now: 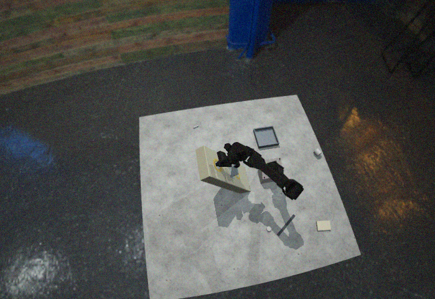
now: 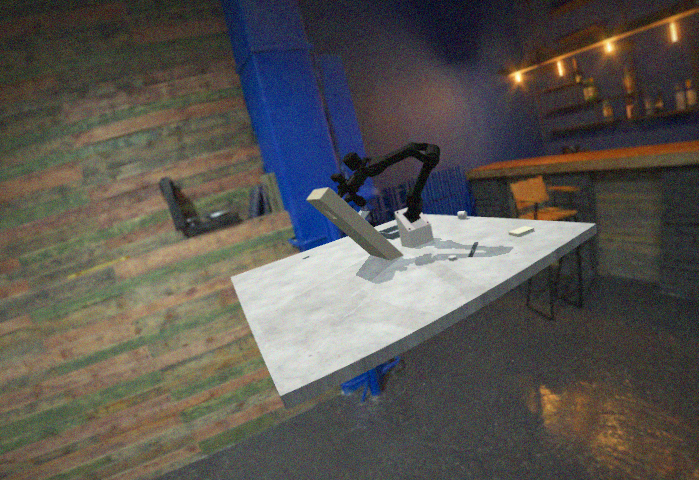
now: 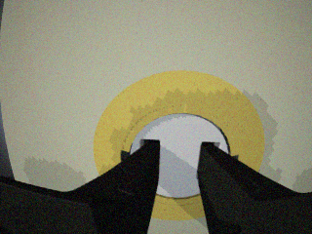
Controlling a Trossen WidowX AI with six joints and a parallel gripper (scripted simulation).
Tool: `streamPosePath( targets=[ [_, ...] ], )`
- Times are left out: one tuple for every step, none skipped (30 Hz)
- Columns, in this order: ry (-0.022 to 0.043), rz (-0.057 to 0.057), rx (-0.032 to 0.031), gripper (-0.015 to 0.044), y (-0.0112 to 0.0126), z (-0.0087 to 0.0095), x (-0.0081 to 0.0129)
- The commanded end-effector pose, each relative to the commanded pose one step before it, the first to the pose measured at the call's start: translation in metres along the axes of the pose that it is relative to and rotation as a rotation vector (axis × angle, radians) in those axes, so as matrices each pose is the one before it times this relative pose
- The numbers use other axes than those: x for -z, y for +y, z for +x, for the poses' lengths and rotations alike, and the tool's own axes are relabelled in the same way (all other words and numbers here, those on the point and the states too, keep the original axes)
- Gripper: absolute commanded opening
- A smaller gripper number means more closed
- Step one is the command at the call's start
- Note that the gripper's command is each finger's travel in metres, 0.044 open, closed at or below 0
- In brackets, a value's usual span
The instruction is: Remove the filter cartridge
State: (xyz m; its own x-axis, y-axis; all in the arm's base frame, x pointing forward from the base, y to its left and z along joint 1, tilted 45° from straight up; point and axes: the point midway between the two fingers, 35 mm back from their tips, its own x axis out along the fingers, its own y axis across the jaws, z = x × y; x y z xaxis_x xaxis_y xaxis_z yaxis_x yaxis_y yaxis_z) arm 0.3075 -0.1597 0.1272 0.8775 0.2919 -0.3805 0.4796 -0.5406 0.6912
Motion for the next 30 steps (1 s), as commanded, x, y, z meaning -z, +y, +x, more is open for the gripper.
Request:
streamPosePath(
  targets=[
    [0.00243, 0.1175, 0.01328, 0.0, -0.00096, 0.00778, 0.00156],
    [0.0, -0.0048, -0.00001, 0.0, 0.0, 0.00007, 0.00001],
    [0.00001, -0.0143, -0.00002, 0.0, 0.0, 0.0002, 0.00002],
    [0.00001, -0.0238, -0.00003, 0.0, 0.0, 0.00033, 0.00003],
    [0.00002, -0.0238, -0.00004, 0.0, 0.0, 0.00033, 0.00003],
    [0.00001, -0.0143, -0.00002, 0.0, 0.0, 0.0002, 0.00002],
    [0.0, -0.0048, -0.00001, 0.0, 0.0, 0.00007, 0.00001],
    [0.0, 0.0, 0.0, 0.0, 0.0, 0.0, 0.0],
    [0.0, 0.0, 0.0, 0.0, 0.0, 0.0, 0.0],
    [0.0, 0.0, 0.0, 0.0, 0.0, 0.0, 0.0],
    [0.0, 0.0, 0.0, 0.0, 0.0, 0.0, 0.0],
    [0.0, 0.0, 0.0, 0.0, 0.0, 0.0, 0.0],
    [0.0, 0.0, 0.0, 0.0, 0.0, 0.0, 0.0],
    [0.0, 0.0, 0.0, 0.0, 0.0, 0.0, 0.0],
    [0.0, 0.0, 0.0, 0.0, 0.0, 0.0, 0.0],
    [0.0, 0.0, 0.0, 0.0, 0.0, 0.0, 0.0],
    [0.0, 0.0, 0.0, 0.0, 0.0, 0.0, 0.0],
    [0.0, 0.0, 0.0, 0.0, 0.0, 0.0, 0.0],
    [0.0, 0.0, 0.0, 0.0, 0.0, 0.0, 0.0],
    [0.0, 0.0, 0.0, 0.0, 0.0, 0.0, 0.0],
    [0.0, 0.0, 0.0, 0.0, 0.0, 0.0, 0.0],
    [0.0, 0.0, 0.0, 0.0, 0.0, 0.0, 0.0],
    [0.0, 0.0, 0.0, 0.0, 0.0, 0.0, 0.0],
    [0.0, 0.0, 0.0, 0.0, 0.0, 0.0, 0.0],
    [0.0, 0.0, 0.0, 0.0, 0.0, 0.0, 0.0],
    [0.0, 0.0, 0.0, 0.0, 0.0, 0.0, 0.0],
    [0.0, 0.0, 0.0, 0.0, 0.0, 0.0, 0.0],
    [0.0, 0.0, 0.0, 0.0, 0.0, 0.0, 0.0],
    [0.0, 0.0, 0.0, 0.0, 0.0, 0.0, 0.0],
    [0.0, 0.0, 0.0, 0.0, 0.0, 0.0, 0.0]
  ],
)
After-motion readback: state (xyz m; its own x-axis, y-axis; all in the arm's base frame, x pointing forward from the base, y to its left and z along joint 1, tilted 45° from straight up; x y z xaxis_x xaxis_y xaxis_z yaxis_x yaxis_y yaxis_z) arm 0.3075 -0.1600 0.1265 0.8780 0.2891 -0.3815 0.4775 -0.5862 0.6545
